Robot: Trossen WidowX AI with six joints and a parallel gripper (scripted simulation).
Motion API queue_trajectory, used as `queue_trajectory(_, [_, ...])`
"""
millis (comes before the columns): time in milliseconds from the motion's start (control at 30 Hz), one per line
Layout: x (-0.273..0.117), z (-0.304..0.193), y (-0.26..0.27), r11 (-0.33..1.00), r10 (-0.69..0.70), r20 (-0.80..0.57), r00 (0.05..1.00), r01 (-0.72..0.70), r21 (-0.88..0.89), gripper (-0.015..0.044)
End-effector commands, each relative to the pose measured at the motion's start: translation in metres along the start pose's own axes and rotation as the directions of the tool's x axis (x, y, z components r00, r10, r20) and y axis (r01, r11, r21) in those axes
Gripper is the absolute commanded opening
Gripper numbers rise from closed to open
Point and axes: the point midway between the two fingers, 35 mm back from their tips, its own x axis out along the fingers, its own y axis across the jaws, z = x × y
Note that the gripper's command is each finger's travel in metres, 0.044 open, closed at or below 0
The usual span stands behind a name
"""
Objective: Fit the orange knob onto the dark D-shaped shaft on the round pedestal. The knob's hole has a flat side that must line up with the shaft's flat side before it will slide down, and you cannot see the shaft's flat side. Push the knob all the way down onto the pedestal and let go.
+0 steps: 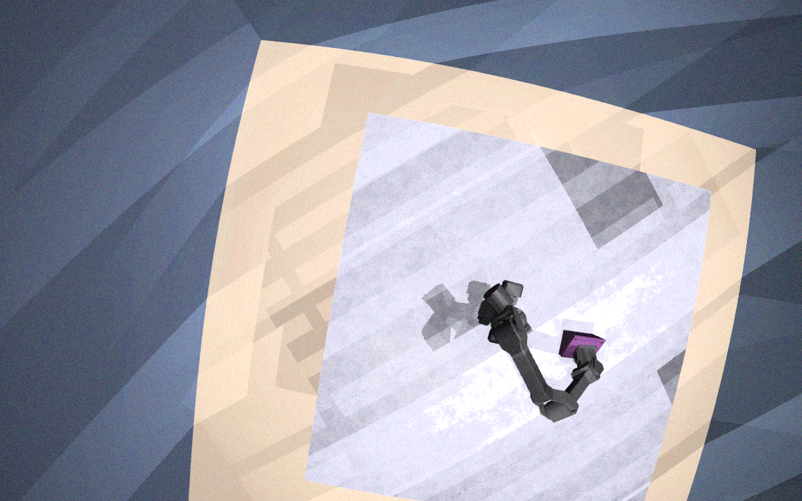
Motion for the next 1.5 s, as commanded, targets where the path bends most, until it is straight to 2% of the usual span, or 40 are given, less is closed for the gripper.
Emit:
queue_trajectory(0, [0.0016, -0.0014, -0.0006, 1.000, 0.000, -0.001, 1.000, 0.000, 0.014, 0.0000])
queue_trajectory(933, [-0.0023, -0.0008, 0.0010, 1.000, 0.000, -0.001, 1.000, 0.000, 0.014, 0.0000])
queue_trajectory(1167, [-0.0009, -0.0016, 0.0005, 0.977, 0.000, -0.001, 1.000, 0.000, 0.212, 0.0000])
queue_trajectory(1467, [0.0020, -0.0021, -0.0007, 0.975, 0.000, -0.001, 1.000, 0.000, 0.222, 0.0000])
